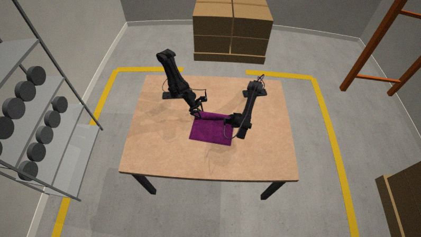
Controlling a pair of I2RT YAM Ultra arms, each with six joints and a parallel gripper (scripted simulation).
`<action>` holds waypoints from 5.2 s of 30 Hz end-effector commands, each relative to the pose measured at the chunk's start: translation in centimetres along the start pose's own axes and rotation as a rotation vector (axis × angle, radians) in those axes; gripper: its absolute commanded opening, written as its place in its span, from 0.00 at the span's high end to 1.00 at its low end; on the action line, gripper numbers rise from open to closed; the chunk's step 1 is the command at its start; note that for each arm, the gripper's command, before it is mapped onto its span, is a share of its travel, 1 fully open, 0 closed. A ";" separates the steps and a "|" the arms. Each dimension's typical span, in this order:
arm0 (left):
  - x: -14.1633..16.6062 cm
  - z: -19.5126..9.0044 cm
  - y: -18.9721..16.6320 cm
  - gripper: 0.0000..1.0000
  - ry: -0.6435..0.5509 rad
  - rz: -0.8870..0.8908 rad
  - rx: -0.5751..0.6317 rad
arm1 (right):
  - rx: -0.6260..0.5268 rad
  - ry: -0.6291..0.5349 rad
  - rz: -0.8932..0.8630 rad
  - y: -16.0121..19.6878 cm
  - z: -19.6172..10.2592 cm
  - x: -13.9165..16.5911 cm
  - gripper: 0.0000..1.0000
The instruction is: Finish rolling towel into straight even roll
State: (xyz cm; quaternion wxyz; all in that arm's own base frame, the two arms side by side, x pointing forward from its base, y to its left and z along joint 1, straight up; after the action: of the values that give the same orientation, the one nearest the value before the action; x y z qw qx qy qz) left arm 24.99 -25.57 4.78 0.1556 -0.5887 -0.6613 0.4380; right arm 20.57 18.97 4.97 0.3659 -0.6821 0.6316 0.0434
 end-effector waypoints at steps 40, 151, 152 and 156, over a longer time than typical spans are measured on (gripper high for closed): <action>-0.5 -0.8 -0.3 0.34 -0.002 0.020 -0.002 | 0.005 -0.012 -0.006 0.1 0.3 -0.2 0.73; -0.9 -0.5 -0.3 0.23 -0.182 0.718 -0.827 | -0.853 -0.178 0.718 -1.8 1.3 1.0 0.73; -0.9 -0.5 -0.3 0.28 -0.182 0.718 -0.827 | -0.853 -0.178 0.718 -1.8 1.3 1.0 0.73; -0.9 -0.5 -0.3 0.45 -0.182 0.718 -0.827 | -0.853 -0.178 0.718 -1.8 1.3 1.0 0.73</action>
State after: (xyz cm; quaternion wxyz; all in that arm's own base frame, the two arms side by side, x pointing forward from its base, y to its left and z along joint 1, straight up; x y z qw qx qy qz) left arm 24.66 -25.28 4.81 -0.2897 -0.7499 -0.5538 0.2169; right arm 22.99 19.05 5.28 0.0886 -0.5034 0.7123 0.4810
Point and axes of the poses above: on each arm, the point where the finger pads meet when closed, its own z axis out along the fingers, its own y axis across the jaws, x = y × z, the point moved 3 cm from there along -z, back along the fingers, and after that the axes turned 11 degrees about -z, right-handed, at the moved point
